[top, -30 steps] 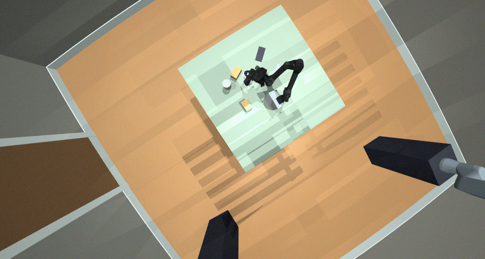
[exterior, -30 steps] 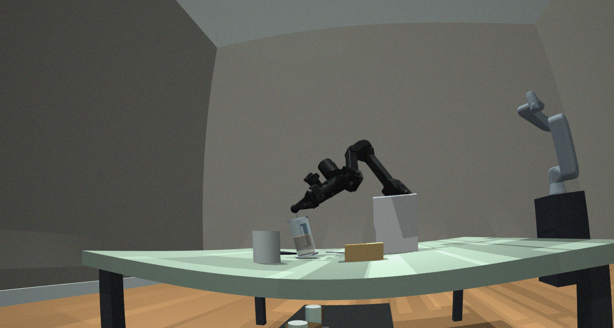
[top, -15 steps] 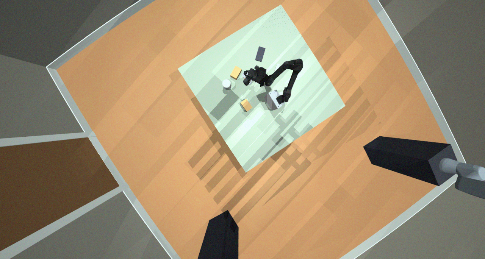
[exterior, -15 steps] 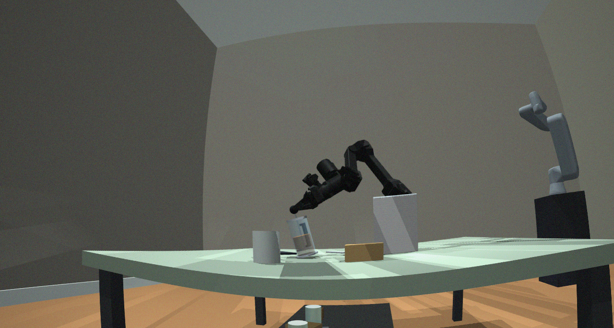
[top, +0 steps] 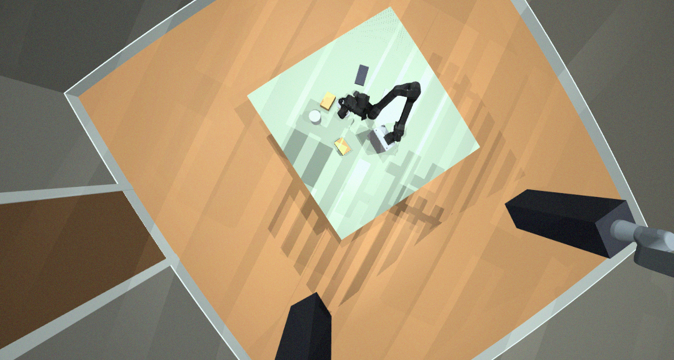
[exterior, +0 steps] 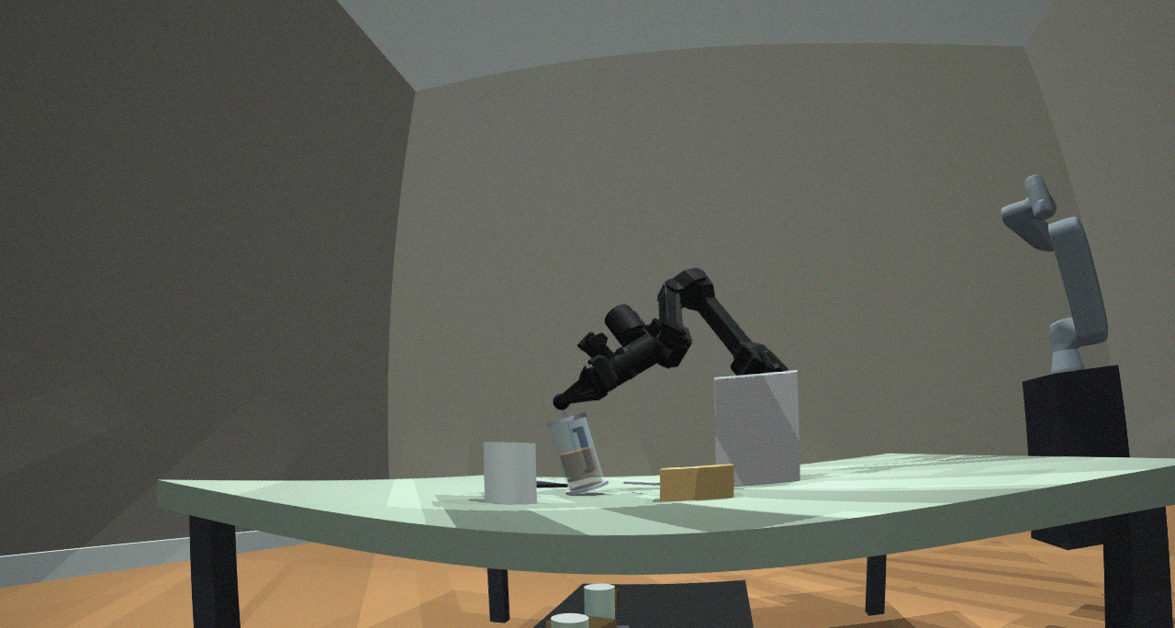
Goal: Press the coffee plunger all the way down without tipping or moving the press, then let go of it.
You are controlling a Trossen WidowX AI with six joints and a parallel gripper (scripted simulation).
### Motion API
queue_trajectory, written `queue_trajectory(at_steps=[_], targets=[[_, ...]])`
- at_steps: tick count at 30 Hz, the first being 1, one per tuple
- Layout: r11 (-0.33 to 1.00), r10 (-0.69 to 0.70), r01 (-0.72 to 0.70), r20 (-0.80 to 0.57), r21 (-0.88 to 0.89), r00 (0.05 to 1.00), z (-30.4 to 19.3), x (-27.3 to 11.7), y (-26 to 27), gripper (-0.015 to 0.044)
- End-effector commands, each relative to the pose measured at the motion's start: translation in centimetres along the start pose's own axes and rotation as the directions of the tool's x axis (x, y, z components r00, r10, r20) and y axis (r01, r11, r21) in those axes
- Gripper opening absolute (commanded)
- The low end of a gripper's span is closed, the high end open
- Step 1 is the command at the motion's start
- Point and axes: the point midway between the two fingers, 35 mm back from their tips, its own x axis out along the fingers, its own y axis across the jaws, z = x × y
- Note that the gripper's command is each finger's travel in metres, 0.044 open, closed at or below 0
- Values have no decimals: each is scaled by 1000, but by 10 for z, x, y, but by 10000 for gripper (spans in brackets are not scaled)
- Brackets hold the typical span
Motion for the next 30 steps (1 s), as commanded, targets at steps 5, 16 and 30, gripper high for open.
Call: queue_trajectory(at_steps=[5,16,30], targets=[[1000,0,0,-1,0,1000,0,0,0,174],[1000,0,0,-1,0,1000,0,0,0,440],[1000,0,0,-13,-2,1000,45,-78,-6,440]])
